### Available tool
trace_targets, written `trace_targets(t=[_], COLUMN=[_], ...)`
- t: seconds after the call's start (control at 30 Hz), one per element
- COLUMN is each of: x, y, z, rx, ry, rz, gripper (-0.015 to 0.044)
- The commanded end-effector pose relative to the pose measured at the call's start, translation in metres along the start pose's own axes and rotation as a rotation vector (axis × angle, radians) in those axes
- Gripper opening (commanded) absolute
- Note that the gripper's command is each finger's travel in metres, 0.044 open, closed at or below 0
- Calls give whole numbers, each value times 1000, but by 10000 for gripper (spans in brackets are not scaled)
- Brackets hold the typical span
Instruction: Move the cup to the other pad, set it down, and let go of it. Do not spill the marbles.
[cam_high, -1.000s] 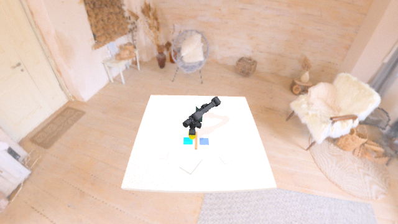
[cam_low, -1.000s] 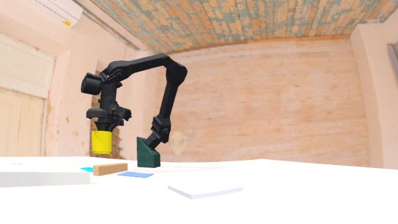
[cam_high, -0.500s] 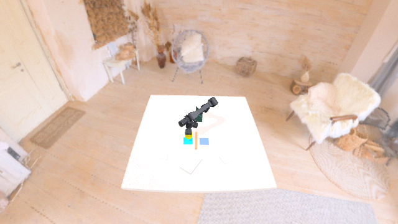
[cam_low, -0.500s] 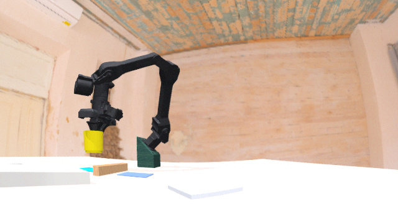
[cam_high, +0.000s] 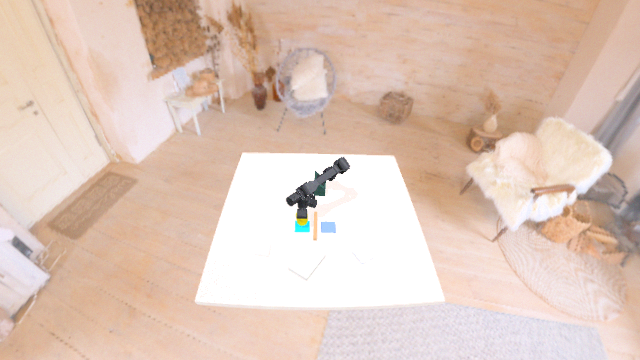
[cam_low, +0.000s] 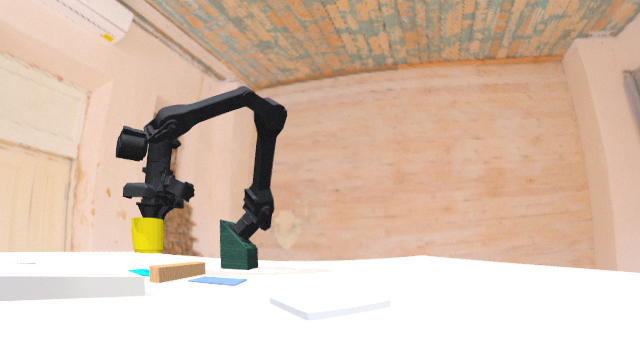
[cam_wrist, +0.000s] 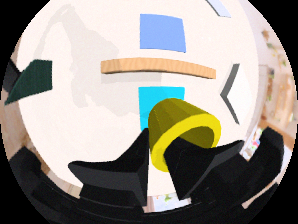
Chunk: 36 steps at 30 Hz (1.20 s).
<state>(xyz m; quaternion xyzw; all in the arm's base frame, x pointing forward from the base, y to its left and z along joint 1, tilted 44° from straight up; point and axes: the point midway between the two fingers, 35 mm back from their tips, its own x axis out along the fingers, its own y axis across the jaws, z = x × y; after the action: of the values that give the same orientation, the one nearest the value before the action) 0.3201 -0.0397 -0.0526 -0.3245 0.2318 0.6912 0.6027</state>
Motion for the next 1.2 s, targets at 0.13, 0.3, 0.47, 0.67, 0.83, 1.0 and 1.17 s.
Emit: trace_targets(t=[0.13, 0.3, 0.47, 0.67, 0.83, 1.0, 1.17], x=[17, 26, 34, 33, 33, 33, 33], y=[1, 1, 2, 1, 1, 1, 1], z=[0, 0, 0, 0, 0, 0, 0], rx=[7, 7, 7, 0, 0, 0, 0], ry=[-7, -8, -8, -3, -3, -3, -3], rz=[3, 3, 3, 2, 2, 2, 2], gripper=[0, 0, 0, 0, 0, 0, 105])
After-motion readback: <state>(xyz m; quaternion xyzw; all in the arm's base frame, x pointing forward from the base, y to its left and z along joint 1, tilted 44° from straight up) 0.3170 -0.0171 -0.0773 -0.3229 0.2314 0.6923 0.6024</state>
